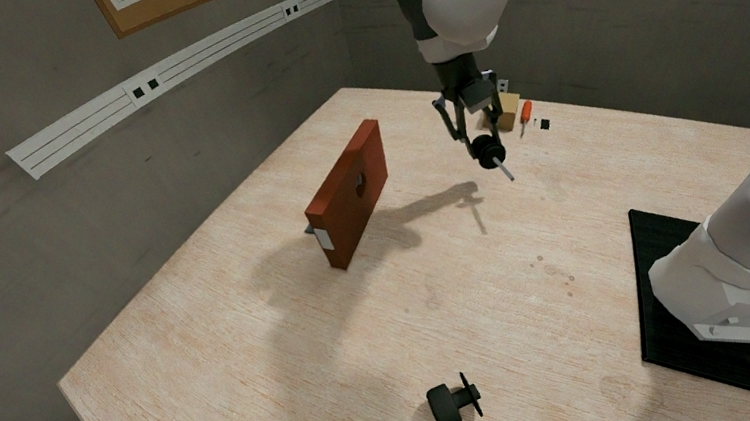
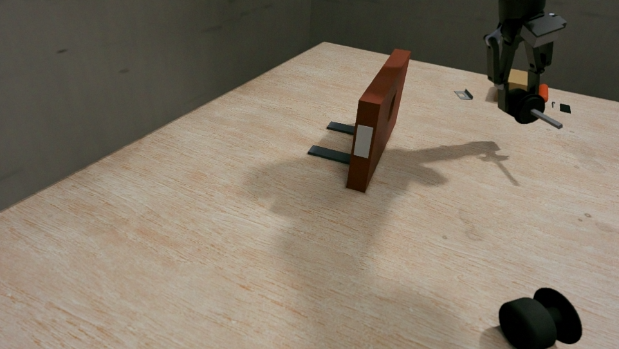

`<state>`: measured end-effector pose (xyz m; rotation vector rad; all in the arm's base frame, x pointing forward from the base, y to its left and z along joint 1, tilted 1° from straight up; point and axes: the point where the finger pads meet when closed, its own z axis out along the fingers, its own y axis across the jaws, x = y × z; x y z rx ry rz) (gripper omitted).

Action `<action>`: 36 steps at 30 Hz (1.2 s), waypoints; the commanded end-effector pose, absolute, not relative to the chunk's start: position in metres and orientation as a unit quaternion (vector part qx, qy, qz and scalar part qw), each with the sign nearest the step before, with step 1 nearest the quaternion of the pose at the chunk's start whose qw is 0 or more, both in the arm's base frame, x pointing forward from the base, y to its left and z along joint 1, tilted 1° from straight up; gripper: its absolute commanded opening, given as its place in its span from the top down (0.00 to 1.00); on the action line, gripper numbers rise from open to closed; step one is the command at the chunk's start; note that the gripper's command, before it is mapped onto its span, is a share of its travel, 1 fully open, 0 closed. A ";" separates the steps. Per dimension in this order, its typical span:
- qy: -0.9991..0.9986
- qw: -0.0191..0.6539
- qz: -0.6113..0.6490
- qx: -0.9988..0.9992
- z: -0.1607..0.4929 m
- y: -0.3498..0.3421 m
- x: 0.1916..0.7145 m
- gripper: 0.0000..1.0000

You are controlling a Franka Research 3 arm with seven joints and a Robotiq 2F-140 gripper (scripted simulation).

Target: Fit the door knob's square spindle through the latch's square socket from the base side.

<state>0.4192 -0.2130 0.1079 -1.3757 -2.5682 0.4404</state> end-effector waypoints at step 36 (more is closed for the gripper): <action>-0.979 0.126 0.104 0.125 0.112 -0.135 0.464 0.58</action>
